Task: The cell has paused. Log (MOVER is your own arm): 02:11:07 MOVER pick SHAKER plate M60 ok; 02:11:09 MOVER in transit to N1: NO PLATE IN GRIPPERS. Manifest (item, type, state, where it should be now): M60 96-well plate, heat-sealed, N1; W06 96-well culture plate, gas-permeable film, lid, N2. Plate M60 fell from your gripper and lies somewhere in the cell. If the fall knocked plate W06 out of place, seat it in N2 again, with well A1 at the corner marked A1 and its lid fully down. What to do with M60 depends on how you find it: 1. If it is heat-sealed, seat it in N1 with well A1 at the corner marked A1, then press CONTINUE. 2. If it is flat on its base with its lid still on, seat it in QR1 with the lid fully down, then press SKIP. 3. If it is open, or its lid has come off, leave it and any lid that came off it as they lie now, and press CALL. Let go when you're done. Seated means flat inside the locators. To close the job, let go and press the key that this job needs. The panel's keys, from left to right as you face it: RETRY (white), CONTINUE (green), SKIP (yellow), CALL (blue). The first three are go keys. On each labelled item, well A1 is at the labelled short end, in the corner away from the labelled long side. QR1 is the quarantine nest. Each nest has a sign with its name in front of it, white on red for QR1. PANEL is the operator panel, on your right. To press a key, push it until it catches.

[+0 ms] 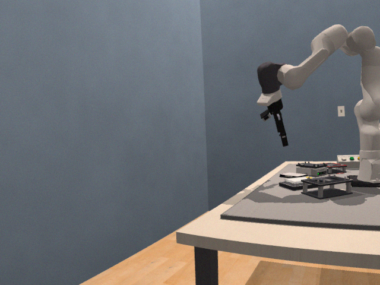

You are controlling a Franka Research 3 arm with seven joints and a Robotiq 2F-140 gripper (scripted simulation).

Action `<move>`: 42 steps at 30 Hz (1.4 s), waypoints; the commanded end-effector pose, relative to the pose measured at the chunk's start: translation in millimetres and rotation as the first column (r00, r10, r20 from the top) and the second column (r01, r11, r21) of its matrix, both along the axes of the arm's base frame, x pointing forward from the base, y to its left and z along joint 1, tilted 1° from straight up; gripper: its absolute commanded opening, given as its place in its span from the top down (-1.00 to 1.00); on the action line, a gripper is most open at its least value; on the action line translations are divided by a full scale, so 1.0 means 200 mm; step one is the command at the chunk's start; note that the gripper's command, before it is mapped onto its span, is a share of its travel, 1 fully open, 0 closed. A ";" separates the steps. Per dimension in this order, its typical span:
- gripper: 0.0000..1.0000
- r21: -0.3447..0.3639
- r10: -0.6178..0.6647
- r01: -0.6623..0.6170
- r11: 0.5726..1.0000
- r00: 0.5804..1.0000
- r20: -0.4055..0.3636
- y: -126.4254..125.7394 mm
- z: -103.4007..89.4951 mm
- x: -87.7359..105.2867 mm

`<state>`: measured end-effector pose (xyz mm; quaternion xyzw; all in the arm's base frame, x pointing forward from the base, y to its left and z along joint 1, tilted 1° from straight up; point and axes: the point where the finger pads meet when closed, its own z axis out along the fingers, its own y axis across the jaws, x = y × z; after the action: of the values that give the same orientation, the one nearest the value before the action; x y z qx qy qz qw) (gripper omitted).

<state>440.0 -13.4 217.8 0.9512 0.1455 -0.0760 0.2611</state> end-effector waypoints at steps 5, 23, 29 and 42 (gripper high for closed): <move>-1.00 -0.003 0.012 -0.013 1.000 1.000 -0.024 0.00 0.11 -0.03; -1.00 -0.003 0.012 -0.013 1.000 1.000 -0.024 0.00 0.21 -0.03; -1.00 -0.003 0.012 -0.013 1.000 1.000 -0.024 0.00 0.21 -0.03; -1.00 0.068 -0.157 0.154 0.986 0.987 0.044 0.02 0.30 0.06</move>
<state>449.3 -10.5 273.7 0.9612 0.1152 -0.0715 0.2404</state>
